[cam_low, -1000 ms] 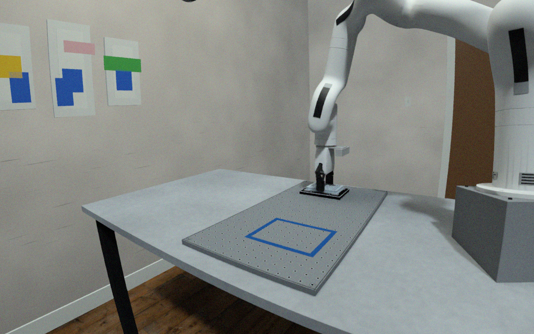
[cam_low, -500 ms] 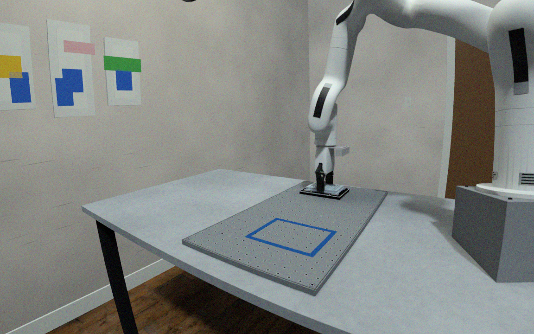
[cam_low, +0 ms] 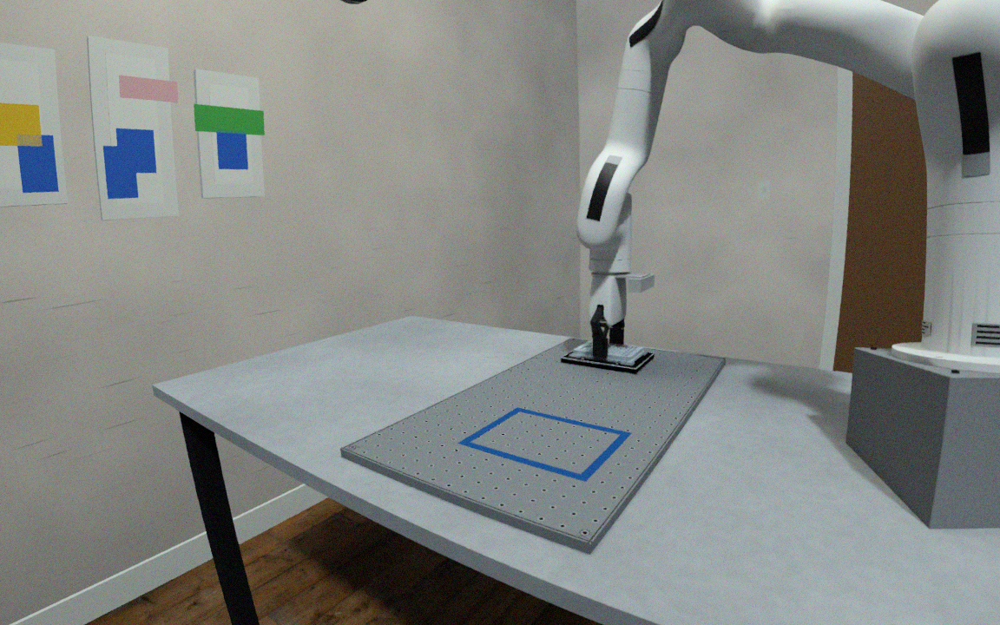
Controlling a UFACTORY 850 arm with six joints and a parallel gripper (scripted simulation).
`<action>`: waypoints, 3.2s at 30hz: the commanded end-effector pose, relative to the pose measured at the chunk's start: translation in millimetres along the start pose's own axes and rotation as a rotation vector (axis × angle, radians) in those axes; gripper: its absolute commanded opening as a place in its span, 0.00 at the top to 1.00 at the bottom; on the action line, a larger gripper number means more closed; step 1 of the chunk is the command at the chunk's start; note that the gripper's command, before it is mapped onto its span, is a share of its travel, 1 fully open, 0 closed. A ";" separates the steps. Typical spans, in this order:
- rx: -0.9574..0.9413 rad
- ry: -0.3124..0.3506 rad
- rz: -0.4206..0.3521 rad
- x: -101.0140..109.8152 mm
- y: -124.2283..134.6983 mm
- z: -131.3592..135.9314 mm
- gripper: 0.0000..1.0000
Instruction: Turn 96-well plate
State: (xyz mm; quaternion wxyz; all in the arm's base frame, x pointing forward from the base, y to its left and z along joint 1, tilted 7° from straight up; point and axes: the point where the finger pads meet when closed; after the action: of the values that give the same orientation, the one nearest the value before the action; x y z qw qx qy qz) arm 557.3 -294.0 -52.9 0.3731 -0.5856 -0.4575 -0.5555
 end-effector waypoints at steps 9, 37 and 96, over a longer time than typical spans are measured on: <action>0.000 0.000 -0.002 0.9 1.1 -0.2 1.00; 0.000 0.000 -0.002 6.9 1.1 -0.1 1.00; 0.000 0.000 -0.002 62.7 1.1 -0.2 1.00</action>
State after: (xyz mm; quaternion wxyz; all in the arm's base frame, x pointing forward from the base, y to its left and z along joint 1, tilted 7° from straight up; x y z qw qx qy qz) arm 555.4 -287.3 1.9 0.3730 -0.5856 -0.4576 -0.5555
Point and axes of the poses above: the point where the finger pads meet when closed, its own x axis back along the fingers, its own z axis across the jaws, y = z × x, and after that the axes turned 12 degrees about -x, right-handed
